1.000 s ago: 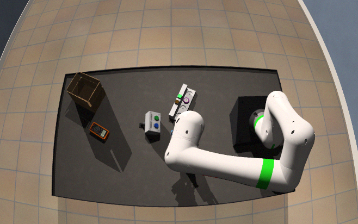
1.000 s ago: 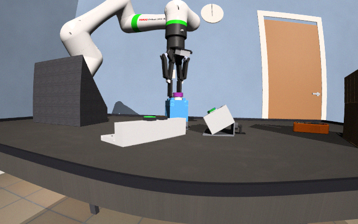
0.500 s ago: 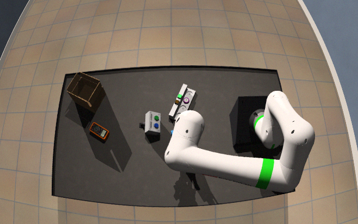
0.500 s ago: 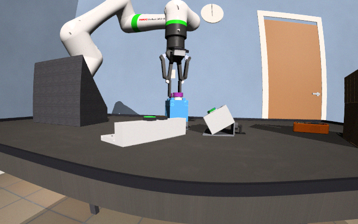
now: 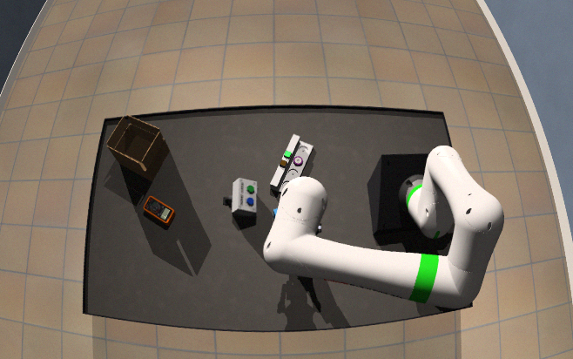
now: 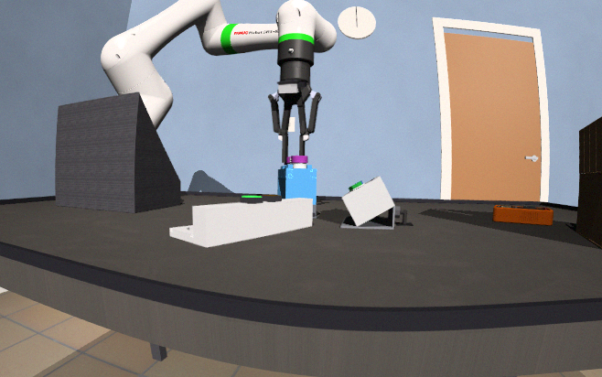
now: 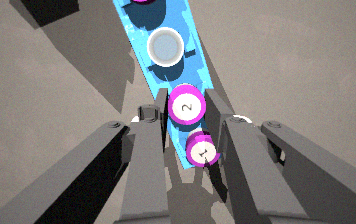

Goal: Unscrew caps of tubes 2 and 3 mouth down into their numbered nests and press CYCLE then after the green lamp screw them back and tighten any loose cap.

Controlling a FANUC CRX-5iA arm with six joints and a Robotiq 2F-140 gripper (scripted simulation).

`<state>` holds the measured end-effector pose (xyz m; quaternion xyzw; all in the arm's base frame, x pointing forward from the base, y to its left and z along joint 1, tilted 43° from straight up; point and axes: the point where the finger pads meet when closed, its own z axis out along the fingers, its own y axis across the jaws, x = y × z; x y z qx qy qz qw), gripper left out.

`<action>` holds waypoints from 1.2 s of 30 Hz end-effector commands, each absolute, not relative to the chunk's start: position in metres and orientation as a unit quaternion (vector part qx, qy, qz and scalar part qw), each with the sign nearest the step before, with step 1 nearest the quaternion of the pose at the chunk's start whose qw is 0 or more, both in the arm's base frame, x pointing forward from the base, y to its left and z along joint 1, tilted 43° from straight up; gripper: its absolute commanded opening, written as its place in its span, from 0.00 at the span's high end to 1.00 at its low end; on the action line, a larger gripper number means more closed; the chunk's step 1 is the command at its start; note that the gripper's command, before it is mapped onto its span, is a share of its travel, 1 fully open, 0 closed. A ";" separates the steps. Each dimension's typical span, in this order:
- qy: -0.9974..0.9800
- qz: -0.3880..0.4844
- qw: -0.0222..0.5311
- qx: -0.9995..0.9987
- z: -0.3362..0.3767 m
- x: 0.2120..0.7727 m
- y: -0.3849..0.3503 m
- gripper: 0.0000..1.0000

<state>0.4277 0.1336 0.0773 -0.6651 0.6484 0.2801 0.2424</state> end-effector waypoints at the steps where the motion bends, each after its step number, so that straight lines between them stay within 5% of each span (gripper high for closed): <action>1: 0.662 0.283 0.234 -0.653 0.078 0.428 0.133 0.70; 3: 0.662 0.283 0.234 -0.653 0.078 0.428 0.133 0.70; 4: 0.662 0.283 0.234 -0.653 0.077 0.428 0.134 0.59; 17: 0.649 0.278 0.240 -0.666 0.078 0.428 0.133 0.59; 36: 0.390 0.182 0.319 -0.845 0.078 0.428 0.133 0.59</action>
